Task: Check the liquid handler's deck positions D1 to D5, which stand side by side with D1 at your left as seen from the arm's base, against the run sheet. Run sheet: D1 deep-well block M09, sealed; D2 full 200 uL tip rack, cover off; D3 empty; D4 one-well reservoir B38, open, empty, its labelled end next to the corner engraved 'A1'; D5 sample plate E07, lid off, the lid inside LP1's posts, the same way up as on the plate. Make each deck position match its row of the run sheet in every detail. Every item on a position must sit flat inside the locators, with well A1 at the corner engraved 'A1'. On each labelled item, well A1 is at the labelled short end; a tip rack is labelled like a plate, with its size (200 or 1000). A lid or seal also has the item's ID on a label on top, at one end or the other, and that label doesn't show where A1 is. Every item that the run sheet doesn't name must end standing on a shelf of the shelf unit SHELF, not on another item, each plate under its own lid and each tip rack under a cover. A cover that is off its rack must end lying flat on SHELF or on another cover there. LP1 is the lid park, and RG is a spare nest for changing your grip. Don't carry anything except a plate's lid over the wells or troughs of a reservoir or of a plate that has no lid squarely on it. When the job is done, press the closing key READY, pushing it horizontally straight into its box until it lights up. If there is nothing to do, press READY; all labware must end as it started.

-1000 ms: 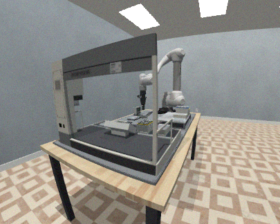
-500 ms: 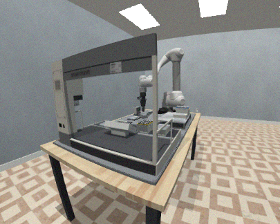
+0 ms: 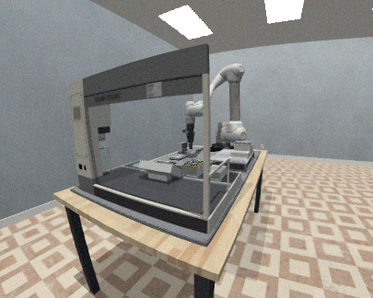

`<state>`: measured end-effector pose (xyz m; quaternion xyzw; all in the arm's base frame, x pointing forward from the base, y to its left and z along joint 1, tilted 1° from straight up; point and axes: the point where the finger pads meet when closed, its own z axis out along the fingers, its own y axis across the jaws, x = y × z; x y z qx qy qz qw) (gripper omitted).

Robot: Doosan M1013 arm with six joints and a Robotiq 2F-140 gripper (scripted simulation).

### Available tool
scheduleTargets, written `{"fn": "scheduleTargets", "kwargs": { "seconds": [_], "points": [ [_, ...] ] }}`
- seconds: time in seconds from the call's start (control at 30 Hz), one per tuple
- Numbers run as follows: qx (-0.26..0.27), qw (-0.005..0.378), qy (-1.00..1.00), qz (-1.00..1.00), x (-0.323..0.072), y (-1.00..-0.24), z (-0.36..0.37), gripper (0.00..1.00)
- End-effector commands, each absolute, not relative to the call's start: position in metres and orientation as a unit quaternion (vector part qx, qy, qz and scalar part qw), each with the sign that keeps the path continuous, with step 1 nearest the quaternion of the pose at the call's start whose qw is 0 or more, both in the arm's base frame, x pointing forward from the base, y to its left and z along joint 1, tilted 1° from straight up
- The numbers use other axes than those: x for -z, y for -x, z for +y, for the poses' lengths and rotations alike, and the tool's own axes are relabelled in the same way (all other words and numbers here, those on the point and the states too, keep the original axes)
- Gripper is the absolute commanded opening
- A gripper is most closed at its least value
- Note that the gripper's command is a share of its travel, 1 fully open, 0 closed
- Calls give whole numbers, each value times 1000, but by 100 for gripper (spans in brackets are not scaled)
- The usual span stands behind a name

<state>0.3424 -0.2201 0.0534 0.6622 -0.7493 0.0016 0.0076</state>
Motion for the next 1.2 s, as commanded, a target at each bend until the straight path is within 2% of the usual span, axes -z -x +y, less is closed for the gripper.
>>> {"fn": "scheduleTargets", "kwargs": {
  "seconds": [0.0, 1.17],
  "points": [
    [0, 9, -663, -748, -51, -341, -224, 10],
    [0, 9, -663, -748, -52, -336, -263, 10]
  ]
}}
